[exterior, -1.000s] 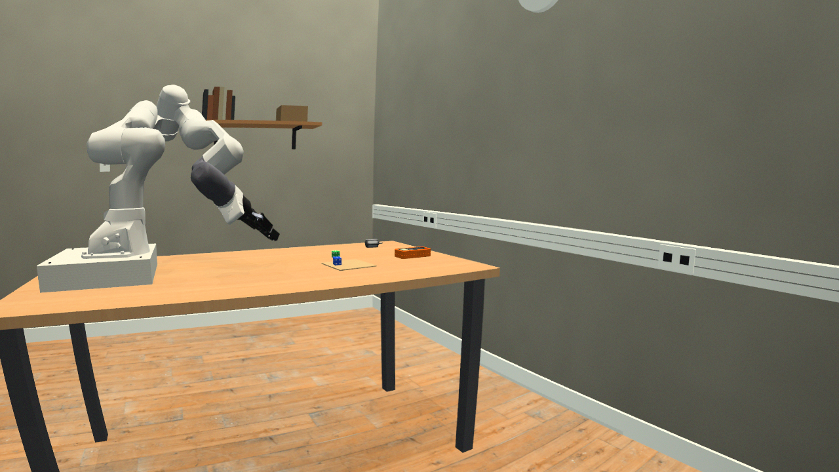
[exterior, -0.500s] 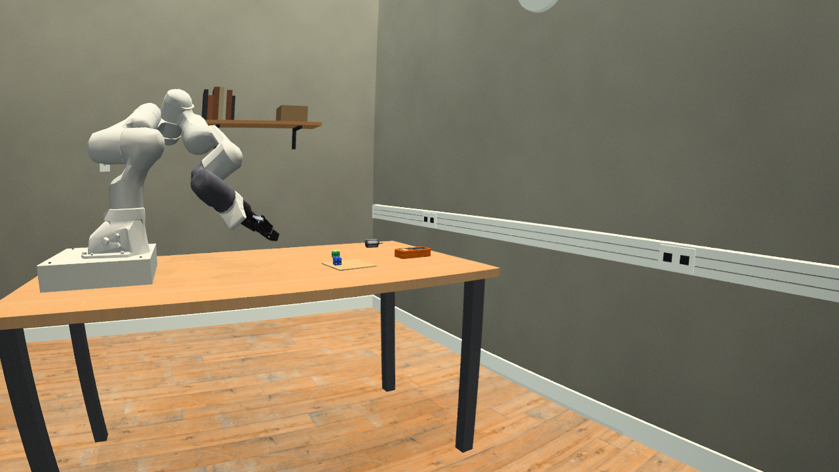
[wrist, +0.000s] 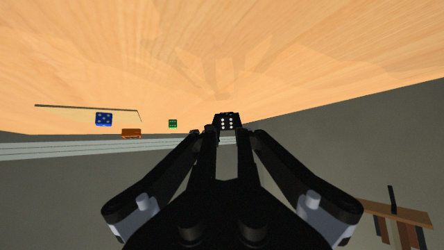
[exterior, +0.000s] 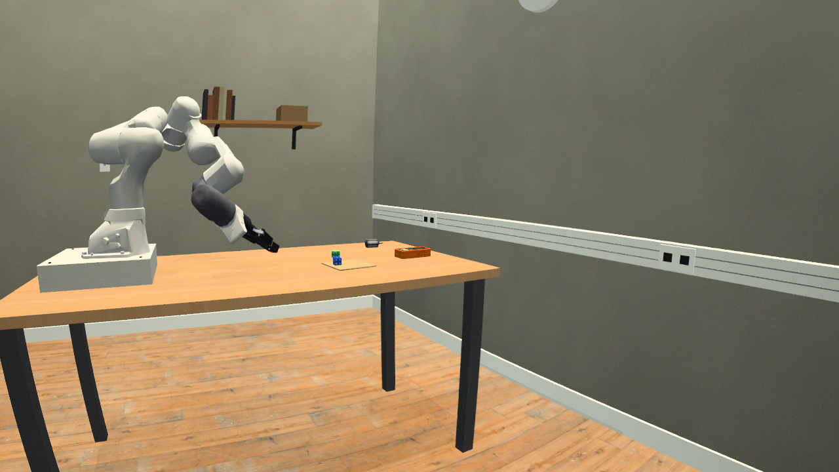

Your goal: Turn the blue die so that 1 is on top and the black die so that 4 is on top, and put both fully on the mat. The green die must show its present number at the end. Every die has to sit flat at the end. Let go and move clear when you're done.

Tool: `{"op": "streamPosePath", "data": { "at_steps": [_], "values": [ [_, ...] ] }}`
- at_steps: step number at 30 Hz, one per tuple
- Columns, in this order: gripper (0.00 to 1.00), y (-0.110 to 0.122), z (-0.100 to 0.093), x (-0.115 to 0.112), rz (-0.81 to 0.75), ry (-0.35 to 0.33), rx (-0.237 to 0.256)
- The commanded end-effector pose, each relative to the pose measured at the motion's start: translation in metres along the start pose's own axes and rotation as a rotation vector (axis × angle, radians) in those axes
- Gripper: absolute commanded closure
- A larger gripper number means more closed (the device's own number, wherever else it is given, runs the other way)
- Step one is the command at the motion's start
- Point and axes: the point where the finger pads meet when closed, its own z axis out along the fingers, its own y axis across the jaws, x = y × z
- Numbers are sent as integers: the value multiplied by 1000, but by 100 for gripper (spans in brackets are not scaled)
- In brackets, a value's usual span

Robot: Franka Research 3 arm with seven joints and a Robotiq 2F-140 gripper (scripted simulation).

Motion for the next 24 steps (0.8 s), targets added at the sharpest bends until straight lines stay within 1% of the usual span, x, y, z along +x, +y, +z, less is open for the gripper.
{"op": "streamPosePath", "data": {
  "at_steps": [1, 4, 9, 24],
  "values": [
    [79, -1, 7, 4, -31, -16, 0],
    [79, -1, 9, 10, -31, -16, 0],
    [79, -2, 11, 12, -31, -16, 0],
    [79, -2, 11, 13, -31, -16, 0]
  ]
}}
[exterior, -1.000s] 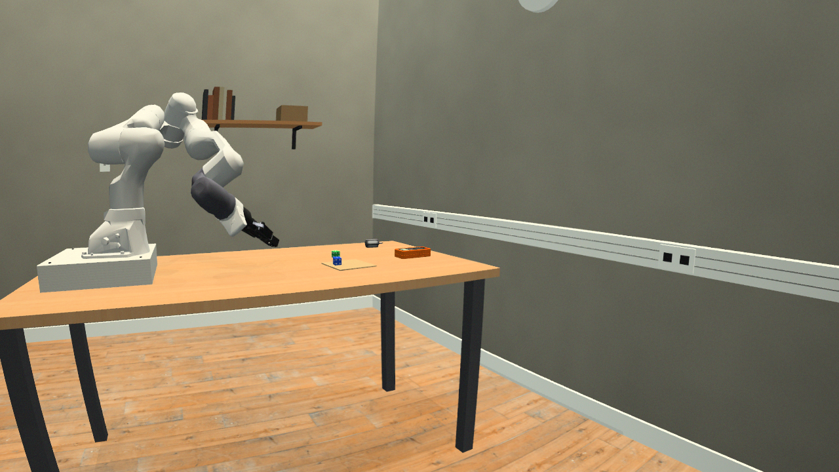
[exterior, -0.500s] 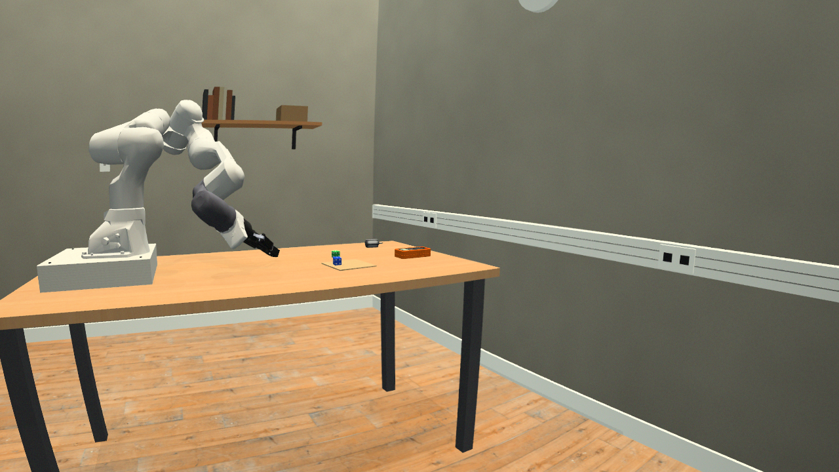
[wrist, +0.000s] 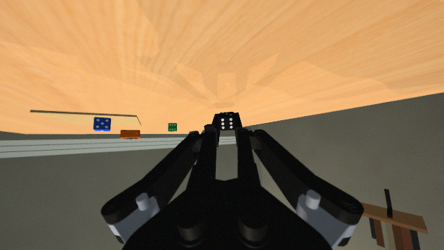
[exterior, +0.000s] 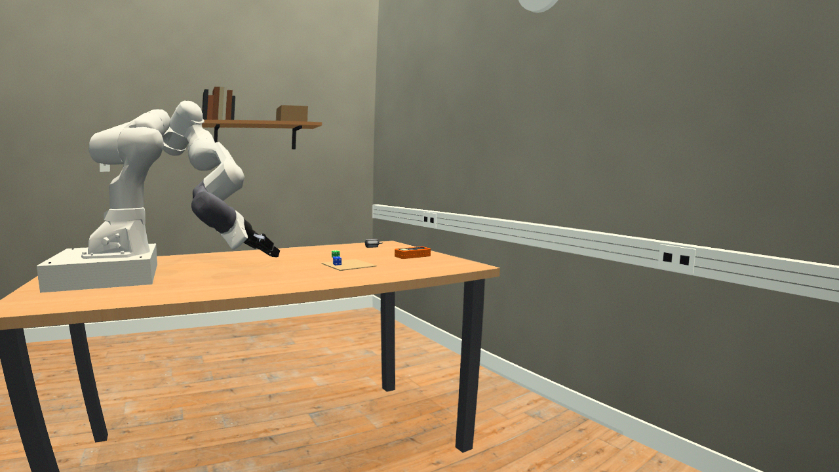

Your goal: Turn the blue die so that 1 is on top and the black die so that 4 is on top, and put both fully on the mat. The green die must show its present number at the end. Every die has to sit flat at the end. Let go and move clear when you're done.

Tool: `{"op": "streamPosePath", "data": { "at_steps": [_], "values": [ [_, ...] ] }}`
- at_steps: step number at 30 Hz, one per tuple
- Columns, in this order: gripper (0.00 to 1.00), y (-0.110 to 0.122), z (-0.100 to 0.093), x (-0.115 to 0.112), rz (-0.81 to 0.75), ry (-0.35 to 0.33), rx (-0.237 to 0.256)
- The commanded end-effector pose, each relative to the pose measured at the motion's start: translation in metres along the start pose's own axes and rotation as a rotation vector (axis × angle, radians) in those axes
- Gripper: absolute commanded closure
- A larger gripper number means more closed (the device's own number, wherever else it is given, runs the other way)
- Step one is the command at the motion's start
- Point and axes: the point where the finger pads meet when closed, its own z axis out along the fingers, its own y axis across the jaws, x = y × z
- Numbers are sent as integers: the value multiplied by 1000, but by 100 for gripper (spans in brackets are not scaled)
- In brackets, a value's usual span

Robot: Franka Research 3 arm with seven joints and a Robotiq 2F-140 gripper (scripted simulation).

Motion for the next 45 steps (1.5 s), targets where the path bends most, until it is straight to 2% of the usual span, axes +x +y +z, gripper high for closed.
{"op": "streamPosePath", "data": {
  "at_steps": [1, 27, 45],
  "values": [
    [79, 1, 1, -1, -9, -5, -2],
    [79, 1, 1, -1, -9, -5, -2],
    [79, 1, 6, 7, -9, -5, -2]
  ]
}}
